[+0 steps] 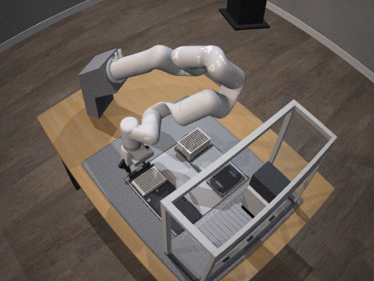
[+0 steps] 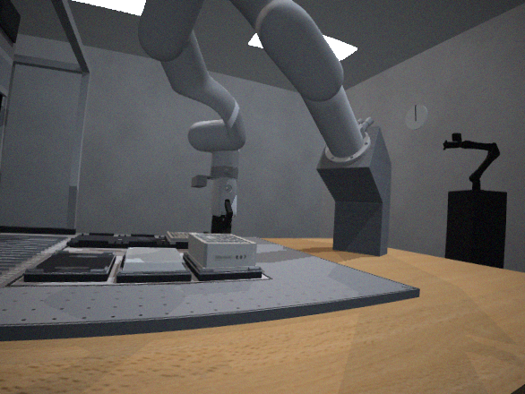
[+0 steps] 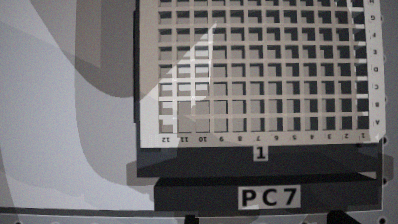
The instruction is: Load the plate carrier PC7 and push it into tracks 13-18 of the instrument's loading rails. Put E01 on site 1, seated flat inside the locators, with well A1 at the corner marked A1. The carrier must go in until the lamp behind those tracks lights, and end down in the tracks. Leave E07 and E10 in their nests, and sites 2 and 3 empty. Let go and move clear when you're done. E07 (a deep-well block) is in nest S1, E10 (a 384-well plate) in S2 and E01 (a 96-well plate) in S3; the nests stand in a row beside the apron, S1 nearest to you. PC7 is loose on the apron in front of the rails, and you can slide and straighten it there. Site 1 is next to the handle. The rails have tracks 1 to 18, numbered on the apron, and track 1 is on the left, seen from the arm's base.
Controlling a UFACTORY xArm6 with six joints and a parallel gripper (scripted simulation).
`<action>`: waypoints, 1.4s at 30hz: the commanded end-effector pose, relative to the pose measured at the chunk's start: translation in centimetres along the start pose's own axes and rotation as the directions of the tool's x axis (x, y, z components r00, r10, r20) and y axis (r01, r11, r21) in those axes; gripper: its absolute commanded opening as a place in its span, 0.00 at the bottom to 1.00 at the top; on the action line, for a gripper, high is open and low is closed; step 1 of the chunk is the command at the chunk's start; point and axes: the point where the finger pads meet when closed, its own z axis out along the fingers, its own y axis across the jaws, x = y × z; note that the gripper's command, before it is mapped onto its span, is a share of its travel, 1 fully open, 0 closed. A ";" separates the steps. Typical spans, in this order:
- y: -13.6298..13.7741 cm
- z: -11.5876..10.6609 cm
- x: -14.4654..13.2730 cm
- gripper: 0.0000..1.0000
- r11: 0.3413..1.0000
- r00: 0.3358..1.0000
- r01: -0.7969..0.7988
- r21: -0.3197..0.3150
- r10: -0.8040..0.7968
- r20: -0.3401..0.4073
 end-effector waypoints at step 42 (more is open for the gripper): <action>0.0 0.3 2.6 0.82 1.000 1.000 0.000 -0.001 0.000 0.000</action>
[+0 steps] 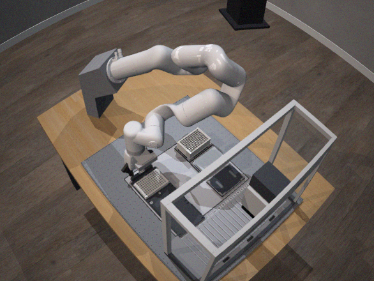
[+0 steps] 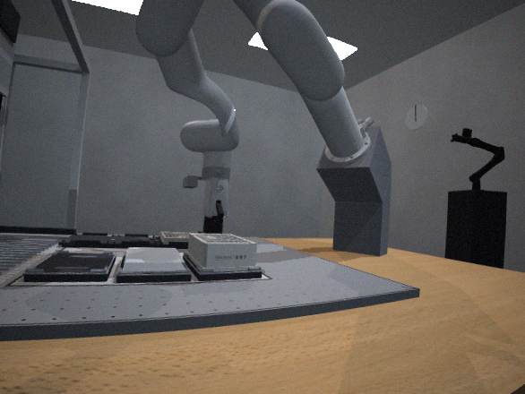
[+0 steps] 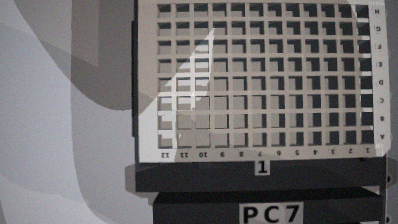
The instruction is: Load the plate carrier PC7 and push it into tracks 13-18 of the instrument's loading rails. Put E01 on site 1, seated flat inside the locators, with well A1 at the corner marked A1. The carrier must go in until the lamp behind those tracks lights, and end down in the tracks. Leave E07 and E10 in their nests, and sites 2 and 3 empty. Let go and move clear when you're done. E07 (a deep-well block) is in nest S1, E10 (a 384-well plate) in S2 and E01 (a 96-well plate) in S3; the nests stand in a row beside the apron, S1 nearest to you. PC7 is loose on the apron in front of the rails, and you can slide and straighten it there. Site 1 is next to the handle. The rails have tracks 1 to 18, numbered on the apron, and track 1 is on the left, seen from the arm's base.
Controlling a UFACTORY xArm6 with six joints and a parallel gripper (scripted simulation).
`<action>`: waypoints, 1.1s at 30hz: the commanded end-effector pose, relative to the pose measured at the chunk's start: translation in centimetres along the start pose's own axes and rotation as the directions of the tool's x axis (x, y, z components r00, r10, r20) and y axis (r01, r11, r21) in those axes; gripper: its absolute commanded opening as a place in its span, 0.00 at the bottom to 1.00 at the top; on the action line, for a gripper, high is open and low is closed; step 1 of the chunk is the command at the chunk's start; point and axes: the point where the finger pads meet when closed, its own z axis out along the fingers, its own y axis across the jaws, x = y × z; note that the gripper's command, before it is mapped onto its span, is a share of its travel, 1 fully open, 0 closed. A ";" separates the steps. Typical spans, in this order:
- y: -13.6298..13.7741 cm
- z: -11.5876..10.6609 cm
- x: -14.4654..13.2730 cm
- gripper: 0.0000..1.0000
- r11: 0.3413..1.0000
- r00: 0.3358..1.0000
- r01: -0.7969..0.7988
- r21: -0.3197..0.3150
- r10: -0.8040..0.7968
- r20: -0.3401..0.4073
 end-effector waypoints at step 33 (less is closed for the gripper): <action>0.0 0.0 3.2 0.82 1.000 1.000 0.000 -0.001 0.000 -0.001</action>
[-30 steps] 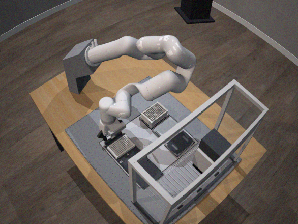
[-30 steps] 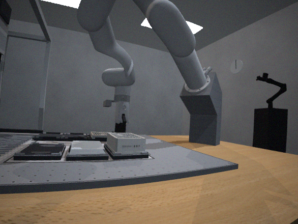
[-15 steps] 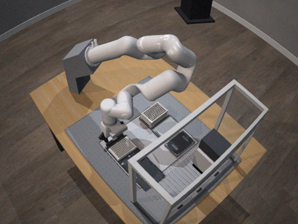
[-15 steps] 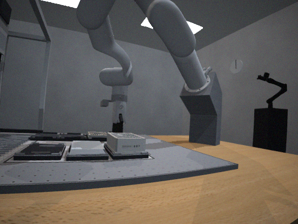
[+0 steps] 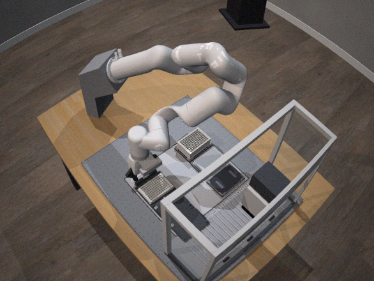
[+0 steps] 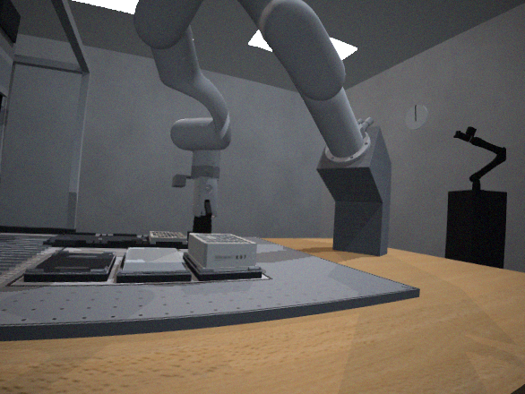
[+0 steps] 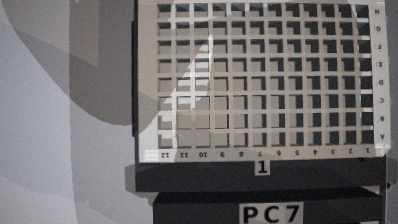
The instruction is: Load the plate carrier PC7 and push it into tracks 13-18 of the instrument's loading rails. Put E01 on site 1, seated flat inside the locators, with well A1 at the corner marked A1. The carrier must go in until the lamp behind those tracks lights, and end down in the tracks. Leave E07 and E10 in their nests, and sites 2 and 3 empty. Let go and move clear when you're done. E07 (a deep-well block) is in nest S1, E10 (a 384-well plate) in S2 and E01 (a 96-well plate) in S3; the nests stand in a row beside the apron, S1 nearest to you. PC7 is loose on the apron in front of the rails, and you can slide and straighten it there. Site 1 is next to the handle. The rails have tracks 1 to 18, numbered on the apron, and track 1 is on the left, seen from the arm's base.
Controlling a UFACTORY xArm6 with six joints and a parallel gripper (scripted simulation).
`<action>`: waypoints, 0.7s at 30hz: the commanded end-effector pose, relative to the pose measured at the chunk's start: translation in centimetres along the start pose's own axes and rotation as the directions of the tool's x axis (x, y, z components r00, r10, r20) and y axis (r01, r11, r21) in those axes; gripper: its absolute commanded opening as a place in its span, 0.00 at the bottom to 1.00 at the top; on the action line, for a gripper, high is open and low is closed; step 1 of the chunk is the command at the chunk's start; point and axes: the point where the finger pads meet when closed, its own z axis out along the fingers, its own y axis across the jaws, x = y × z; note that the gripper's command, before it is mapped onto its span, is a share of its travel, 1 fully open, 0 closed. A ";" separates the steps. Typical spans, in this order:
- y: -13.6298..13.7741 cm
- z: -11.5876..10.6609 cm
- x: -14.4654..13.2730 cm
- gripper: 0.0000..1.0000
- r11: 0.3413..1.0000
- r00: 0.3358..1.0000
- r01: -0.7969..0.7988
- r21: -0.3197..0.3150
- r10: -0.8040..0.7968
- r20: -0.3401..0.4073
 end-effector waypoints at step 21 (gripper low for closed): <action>0.0 0.0 2.3 0.82 1.000 1.000 0.000 -0.001 0.000 -0.001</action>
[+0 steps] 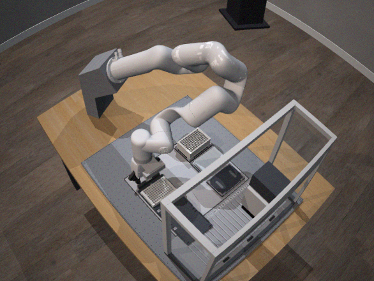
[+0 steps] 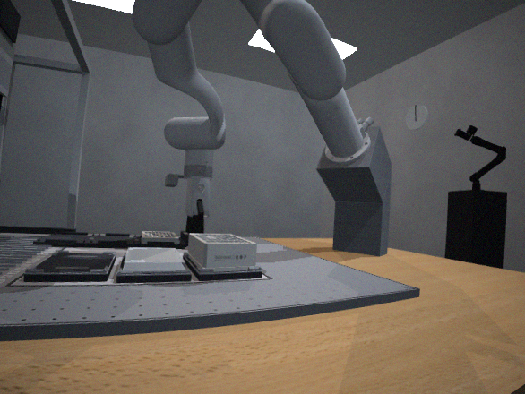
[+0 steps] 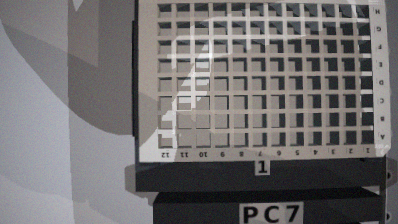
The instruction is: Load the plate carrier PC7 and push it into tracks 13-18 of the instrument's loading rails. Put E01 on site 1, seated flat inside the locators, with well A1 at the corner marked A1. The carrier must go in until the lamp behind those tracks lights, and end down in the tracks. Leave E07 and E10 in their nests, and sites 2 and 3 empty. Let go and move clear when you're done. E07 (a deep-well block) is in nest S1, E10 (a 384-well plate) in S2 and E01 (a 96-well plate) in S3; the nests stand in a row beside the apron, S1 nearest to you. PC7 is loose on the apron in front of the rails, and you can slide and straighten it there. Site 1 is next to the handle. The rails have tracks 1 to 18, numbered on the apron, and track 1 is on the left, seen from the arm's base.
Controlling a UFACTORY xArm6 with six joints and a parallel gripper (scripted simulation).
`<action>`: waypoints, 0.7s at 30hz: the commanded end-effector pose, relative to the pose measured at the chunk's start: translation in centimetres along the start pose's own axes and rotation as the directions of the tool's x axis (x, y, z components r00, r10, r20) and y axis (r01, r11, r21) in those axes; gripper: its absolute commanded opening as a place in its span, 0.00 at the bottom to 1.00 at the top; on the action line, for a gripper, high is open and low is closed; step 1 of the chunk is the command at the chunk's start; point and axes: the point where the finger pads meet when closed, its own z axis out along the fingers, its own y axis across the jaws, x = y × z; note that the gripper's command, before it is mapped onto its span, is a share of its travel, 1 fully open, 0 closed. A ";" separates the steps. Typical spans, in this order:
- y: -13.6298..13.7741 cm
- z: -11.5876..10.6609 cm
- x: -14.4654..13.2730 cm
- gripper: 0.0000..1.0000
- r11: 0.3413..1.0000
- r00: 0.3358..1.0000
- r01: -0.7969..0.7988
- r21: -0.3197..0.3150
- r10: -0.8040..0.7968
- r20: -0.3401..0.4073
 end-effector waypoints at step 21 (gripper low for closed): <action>0.0 0.0 2.1 0.82 1.000 1.000 0.001 -0.001 -0.001 -0.001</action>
